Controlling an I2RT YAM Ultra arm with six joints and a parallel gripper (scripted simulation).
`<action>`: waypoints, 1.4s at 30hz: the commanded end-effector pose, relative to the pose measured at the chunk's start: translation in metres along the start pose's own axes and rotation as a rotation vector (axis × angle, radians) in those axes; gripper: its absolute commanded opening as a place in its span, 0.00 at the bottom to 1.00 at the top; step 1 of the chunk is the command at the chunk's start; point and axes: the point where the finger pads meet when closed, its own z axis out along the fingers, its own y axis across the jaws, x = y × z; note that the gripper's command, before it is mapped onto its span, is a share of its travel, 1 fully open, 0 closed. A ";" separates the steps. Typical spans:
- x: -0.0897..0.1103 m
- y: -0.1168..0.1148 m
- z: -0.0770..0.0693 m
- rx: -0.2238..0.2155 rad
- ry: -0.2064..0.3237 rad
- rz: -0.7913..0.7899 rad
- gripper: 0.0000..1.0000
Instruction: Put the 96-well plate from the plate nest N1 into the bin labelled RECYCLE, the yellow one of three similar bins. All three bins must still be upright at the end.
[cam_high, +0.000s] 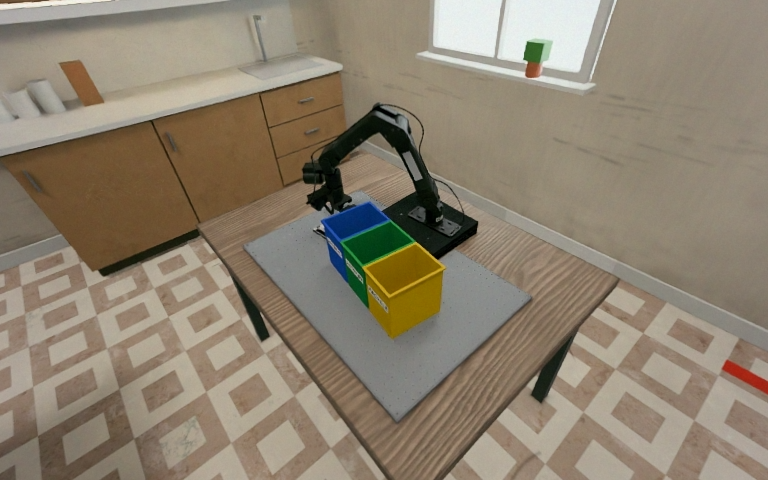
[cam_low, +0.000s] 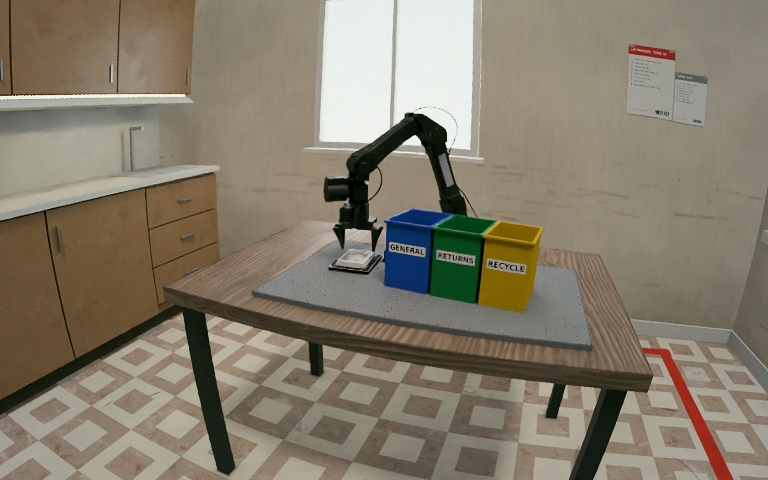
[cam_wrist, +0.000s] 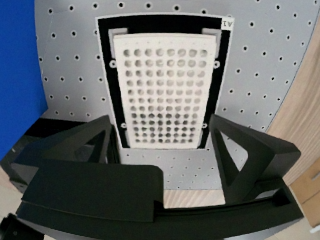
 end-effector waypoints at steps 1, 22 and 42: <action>-0.012 -0.004 0.002 0.025 -0.039 -0.007 1.00; -0.007 0.003 0.037 -0.009 -0.013 -0.006 1.00; -0.010 -0.007 0.026 0.017 -0.022 -0.002 0.00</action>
